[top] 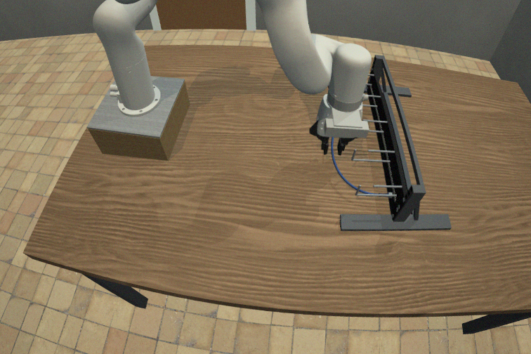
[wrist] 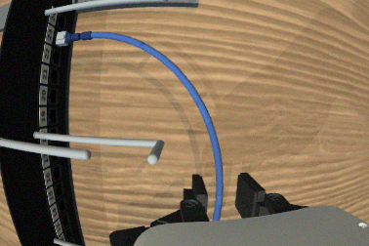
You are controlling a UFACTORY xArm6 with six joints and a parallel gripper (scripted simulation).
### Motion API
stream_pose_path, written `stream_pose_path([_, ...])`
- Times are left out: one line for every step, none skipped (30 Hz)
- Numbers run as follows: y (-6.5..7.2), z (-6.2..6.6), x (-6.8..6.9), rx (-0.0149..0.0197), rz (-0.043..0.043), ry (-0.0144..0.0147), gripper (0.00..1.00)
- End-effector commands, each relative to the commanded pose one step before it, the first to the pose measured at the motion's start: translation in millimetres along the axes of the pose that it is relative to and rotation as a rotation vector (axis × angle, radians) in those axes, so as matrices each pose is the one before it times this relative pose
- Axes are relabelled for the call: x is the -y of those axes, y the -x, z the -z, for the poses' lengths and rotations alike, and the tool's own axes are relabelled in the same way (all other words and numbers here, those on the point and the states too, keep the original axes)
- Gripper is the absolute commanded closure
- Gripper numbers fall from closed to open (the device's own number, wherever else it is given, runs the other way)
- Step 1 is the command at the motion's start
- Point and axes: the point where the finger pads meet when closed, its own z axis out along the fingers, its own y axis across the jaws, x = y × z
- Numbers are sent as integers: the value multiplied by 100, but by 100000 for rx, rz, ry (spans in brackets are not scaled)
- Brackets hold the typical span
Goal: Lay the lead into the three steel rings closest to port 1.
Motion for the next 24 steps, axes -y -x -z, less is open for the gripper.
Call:
stream_pose_path([-29, -105, 172, -73, 0, -430, 67])
stream_pose_path([0, -64, 0, 0, 0, 0, 67])
stream_pose_path([0, -63, 0, 0, 0, 0, 67])
stream_pose_path([0, -62, 0, 0, 0, 0, 67])
stream_pose_path([0, -61, 0, 0, 0, 0, 67])
stream_pose_path([0, -59, 0, 0, 0, 0, 67])
stream_pose_path([0, -57, 0, 0, 0, 0, 67])
stream_pose_path([0, -55, 0, 0, 0, 0, 67])
stream_pose_path([0, -53, 0, 0, 0, 0, 67])
stream_pose_path([0, 0, 0, 0, 0, 0, 67])
stream_pose_path([0, 0, 0, 0, 0, 0, 67])
stream_pose_path([0, -50, 0, 0, 0, 0, 67])
stream_pose_path([0, -47, 0, 0, 0, 0, 67])
stream_pose_path([0, -44, 0, 0, 0, 0, 67])
stream_pose_path([0, -41, 0, 0, 0, 0, 67])
stream_pose_path([0, -38, 0, 0, 0, 0, 67])
stream_pose_path([0, -35, 0, 0, 0, 0, 67])
stream_pose_path([0, -31, 0, 0, 0, 0, 67])
stream_pose_path([0, -28, 0, 0, 0, 0, 67])
stream_pose_path([0, -25, 0, 0, 0, 0, 67])
stream_pose_path([0, -22, 0, 0, 0, 0, 67])
stream_pose_path([0, -18, 0, 0, 0, 0, 67])
stream_pose_path([0, -15, 0, 0, 0, 0, 67])
stream_pose_path([0, -12, 0, 0, 0, 0, 67])
